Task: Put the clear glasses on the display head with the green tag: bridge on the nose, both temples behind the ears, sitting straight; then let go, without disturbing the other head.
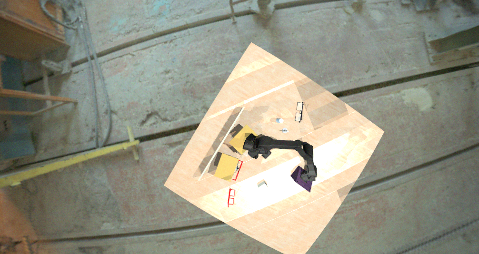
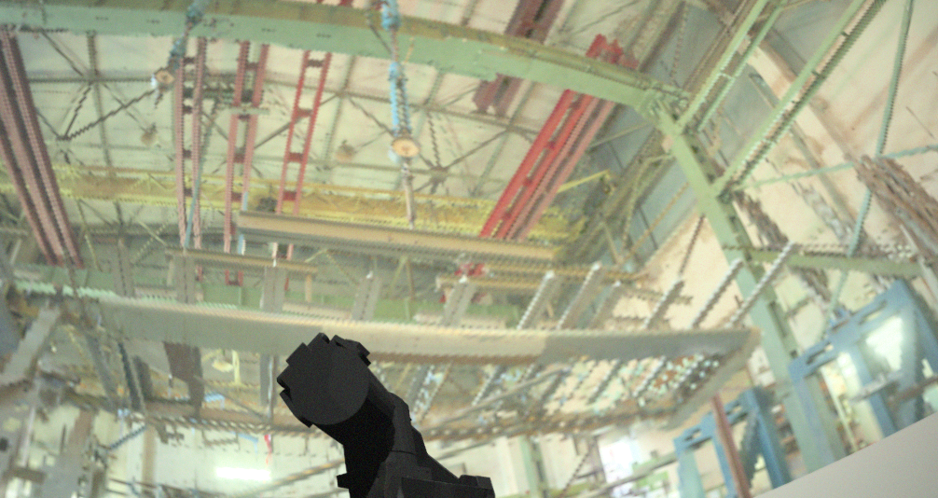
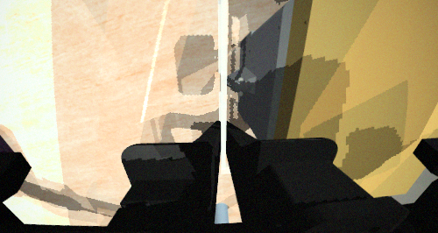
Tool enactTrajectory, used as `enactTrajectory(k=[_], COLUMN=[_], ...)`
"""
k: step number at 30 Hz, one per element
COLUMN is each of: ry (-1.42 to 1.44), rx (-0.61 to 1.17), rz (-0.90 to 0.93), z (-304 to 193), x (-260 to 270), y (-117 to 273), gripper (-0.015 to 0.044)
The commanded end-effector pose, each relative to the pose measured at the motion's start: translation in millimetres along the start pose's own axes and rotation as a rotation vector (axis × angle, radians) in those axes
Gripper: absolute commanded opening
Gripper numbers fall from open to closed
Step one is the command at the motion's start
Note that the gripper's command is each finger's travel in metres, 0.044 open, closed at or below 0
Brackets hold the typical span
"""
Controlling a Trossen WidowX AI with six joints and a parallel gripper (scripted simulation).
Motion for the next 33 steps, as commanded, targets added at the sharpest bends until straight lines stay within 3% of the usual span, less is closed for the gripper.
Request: enactTrajectory(k=[1, 5, 9, 17, 23, 33], ry=[0.006, 0.006, -0.001, -0.001, 0.007, 0.008], rx=[0.004, 0.004, 0.0, 0.0, 0.006, 0.006], rz=[-0.002, -0.002, -0.001, -0.001, 0.005, 0.005], z=[0.1, -0.1, -0.4, -0.4, 2.1, 5.0], x=[0.3, 0.2, -0.2, -0.2, -0.1, 10.3], y=[-2.6, -3.5, -2.2, -2.2, 30.6, 35.7], gripper=[0.0, 0.0, 0.0105, 0.0107, 0.0107, 0.0107])
Point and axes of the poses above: the point midway between the two fingers, 35 mm back from their tips, its own y axis back along the fingers, its own x axis across the jaws, z = x × y, the point moved 10 cm from there along y, back along the fingers, and after that the axes turned 13 degrees about y, right-handed, at the moved point
